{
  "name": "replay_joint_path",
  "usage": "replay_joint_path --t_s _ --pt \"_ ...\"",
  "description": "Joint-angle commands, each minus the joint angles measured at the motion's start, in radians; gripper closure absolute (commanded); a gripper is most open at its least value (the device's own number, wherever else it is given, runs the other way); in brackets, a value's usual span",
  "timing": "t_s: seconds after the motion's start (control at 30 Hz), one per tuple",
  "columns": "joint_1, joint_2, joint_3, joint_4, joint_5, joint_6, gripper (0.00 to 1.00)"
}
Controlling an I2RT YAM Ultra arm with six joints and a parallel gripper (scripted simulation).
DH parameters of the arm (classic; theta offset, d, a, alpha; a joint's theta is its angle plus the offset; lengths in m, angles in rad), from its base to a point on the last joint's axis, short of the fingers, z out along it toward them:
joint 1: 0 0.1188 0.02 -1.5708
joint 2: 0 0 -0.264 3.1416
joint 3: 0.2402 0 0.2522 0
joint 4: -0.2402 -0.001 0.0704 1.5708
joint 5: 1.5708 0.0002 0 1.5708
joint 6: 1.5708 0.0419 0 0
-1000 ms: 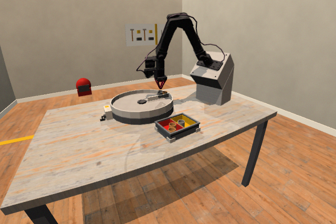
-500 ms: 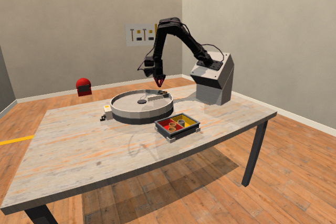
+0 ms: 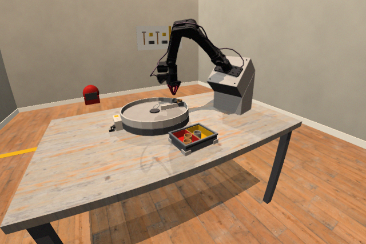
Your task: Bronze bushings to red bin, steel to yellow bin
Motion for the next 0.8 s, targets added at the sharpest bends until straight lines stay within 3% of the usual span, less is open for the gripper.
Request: replay_joint_path --t_s 0.0,0.63,0.77 --pt "-0.024 -0.014 0.018 -0.002 -0.015 -0.005 0.86" --pt "-0.024 -0.013 0.018 -0.002 -0.015 -0.005 0.86" --pt "-0.029 0.017 0.028 -0.012 -0.018 -0.014 0.86"
